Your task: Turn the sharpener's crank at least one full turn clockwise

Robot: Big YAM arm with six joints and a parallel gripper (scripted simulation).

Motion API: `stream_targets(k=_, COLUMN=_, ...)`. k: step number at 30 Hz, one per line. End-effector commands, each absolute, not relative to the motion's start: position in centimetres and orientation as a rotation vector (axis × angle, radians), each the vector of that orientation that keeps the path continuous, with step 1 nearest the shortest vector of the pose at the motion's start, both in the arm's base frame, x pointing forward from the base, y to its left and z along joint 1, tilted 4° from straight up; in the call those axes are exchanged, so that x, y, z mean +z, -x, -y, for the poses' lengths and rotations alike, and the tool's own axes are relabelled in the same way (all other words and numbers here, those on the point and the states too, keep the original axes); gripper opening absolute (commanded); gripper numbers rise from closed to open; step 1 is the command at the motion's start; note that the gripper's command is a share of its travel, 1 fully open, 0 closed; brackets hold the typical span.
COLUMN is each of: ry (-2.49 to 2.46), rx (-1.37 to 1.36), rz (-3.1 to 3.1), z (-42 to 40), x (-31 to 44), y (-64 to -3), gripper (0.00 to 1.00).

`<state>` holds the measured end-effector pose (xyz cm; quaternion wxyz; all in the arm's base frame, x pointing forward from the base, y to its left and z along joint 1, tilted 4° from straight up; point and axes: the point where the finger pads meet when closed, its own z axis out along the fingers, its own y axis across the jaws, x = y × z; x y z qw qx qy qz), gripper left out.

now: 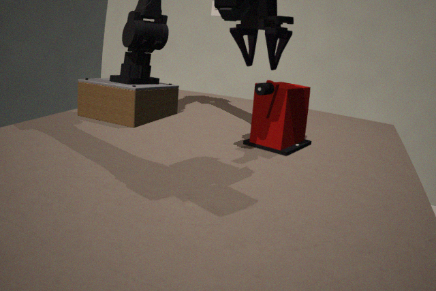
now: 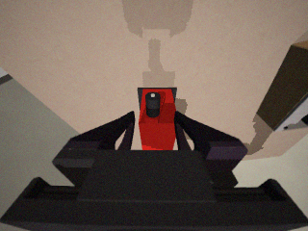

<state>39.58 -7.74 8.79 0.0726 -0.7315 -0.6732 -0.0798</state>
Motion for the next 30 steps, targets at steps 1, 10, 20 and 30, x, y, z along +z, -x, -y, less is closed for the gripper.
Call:
stream_targets(k=1, ry=2.239, rx=-0.308, rz=2.073, z=9.2, x=12.7, y=-41.7, gripper=0.51)
stream_targets(k=10, ry=2.236, rx=-0.301, rz=2.069, z=9.3, x=14.8, y=-41.6, gripper=0.51)
stream_targets(k=20, ry=2.221, rx=-0.279, rz=2.052, z=8.7, x=15.2, y=-40.9, gripper=0.51)
stream_targets(k=30, ry=2.221, rx=-0.279, rz=2.052, z=8.7, x=15.2, y=-40.9, gripper=0.51)
